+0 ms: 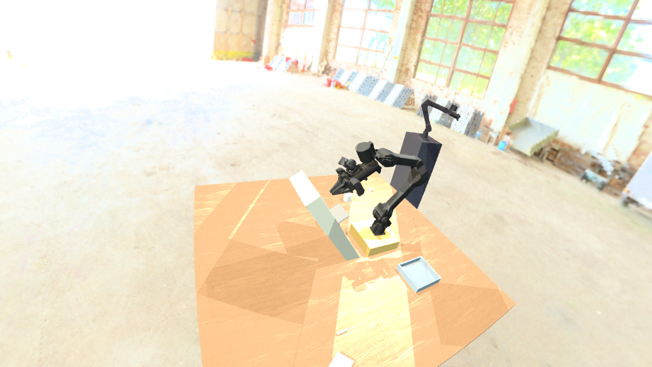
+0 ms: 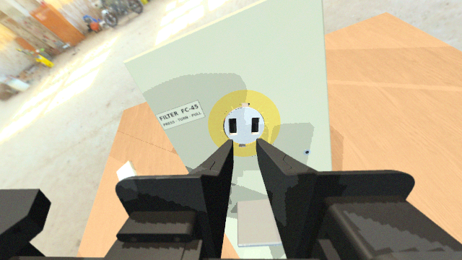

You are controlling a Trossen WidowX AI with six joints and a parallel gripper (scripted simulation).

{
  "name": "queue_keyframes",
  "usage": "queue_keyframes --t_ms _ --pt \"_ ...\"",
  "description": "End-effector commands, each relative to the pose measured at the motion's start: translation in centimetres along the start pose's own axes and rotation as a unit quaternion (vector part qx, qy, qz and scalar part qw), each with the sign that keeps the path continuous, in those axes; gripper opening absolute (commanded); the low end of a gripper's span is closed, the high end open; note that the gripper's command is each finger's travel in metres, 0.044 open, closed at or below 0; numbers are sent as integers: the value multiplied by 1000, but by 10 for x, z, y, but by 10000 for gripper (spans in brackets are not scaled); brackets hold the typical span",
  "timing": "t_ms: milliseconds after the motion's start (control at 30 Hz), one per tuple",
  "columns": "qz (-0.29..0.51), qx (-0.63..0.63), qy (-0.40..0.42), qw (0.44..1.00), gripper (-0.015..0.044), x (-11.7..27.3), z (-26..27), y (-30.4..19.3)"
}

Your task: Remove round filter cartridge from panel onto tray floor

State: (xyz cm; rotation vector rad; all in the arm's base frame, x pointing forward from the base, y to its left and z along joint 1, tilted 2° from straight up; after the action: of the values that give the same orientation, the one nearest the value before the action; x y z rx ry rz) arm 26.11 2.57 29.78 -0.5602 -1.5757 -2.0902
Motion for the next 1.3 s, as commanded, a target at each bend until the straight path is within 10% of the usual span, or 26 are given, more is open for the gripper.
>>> queue_keyframes --t_ms 0,1267 --pt "0 -2 -3 1000 94 -7 -1 -1" --pt "-1 -2 -3 1000 94 -36 -2 -1"
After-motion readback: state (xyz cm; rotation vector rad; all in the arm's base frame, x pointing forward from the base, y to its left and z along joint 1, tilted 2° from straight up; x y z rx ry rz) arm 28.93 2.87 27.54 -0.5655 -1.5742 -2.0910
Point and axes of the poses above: the point midway between the two fingers, 35 mm back from their tips, its own x axis back along the fingers, its own z axis across the jaws, y = z × x, the point moved 3 cm from there along x, back along the fingers, and after that the axes turned 1 degree about -x, right-handed, at the moved point
